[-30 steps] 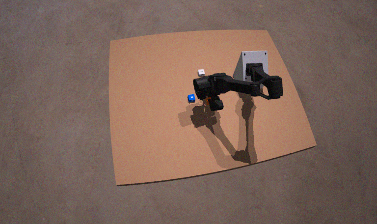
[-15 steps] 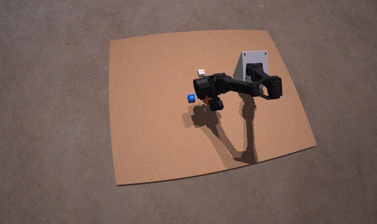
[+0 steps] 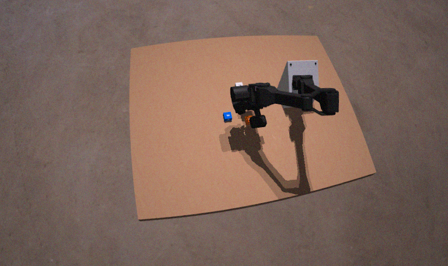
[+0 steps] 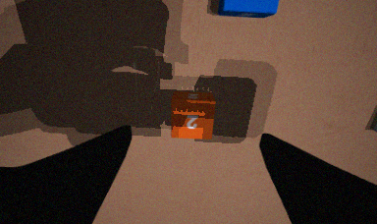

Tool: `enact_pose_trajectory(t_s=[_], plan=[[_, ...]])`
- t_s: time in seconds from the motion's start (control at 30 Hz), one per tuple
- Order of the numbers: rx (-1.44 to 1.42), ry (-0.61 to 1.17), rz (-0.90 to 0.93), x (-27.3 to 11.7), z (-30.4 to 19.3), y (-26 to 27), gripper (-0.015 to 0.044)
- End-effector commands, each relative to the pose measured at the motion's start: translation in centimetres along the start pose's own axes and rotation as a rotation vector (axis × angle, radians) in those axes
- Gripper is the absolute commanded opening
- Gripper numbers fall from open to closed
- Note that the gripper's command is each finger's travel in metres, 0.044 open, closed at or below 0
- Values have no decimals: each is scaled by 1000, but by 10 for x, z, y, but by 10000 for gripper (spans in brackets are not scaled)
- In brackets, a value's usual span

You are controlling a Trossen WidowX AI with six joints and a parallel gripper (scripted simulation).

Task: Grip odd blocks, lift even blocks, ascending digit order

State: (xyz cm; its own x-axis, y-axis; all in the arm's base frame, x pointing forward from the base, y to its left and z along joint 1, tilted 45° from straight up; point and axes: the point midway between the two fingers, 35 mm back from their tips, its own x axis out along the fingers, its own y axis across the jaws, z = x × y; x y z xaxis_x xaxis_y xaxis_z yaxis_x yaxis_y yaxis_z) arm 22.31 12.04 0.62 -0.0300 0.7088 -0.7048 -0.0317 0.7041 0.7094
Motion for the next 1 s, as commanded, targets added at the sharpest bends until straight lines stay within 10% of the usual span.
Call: enact_pose_trajectory(t_s=[0.0,0.37,0.97], plan=[[-10,-3,5,-9,1,2,400],[-10,-2,1,-90,1,1,120],[-13,-6,-1,-92,76,-28,120]])
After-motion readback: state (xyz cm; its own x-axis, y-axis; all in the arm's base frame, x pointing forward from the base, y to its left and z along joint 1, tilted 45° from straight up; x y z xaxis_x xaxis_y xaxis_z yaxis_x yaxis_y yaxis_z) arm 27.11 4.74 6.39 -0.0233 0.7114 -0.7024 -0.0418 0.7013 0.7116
